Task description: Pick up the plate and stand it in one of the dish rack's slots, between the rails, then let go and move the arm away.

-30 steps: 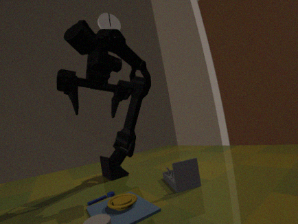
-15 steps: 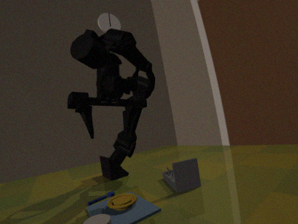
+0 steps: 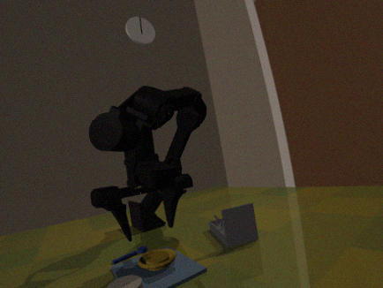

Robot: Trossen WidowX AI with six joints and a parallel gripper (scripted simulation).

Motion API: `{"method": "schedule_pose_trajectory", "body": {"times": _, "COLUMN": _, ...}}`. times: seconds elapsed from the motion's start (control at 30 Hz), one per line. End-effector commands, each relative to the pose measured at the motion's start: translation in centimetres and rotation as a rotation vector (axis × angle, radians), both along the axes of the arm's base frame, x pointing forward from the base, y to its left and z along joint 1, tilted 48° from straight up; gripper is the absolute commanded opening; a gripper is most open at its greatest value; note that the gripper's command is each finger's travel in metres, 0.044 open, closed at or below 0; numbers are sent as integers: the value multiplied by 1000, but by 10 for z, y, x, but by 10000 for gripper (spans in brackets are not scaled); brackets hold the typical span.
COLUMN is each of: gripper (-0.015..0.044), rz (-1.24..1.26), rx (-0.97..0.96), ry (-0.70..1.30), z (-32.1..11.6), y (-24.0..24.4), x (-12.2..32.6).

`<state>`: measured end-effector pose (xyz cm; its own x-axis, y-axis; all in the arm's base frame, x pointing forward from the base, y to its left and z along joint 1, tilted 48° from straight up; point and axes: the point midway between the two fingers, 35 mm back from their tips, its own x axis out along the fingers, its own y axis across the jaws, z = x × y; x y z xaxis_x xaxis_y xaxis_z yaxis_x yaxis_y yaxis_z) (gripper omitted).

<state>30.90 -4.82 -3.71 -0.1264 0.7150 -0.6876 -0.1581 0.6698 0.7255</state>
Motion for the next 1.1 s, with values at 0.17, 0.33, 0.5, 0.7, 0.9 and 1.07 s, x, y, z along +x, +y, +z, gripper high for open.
{"method": "schedule_pose_trajectory", "body": {"times": 0.17, "gripper": 400, "rz": -7, "rx": 4, "ry": -3, "z": -9, "y": 11, "x": -1}}
{"method": "schedule_pose_trajectory", "body": {"times": 0.33, "gripper": 400, "rz": -7, "rx": 4, "ry": -3, "z": -15, "y": 17, "x": -2}}
{"method": "schedule_pose_trajectory", "body": {"times": 0.5, "gripper": 400, "rz": -7, "rx": 4, "ry": -3, "z": -20, "y": 22, "x": -2}}
{"method": "schedule_pose_trajectory", "body": {"times": 0.7, "gripper": 400, "rz": -7, "rx": 5, "ry": -3, "z": -26, "y": 30, "x": -4}}
{"method": "schedule_pose_trajectory", "body": {"times": 0.9, "gripper": 400, "rz": -7, "rx": 5, "ry": -3, "z": -32, "y": 37, "x": -5}}
{"method": "schedule_pose_trajectory", "body": {"times": 1.07, "gripper": 400, "rz": -7, "rx": 6, "ry": -3, "z": -37, "y": 44, "x": -7}}
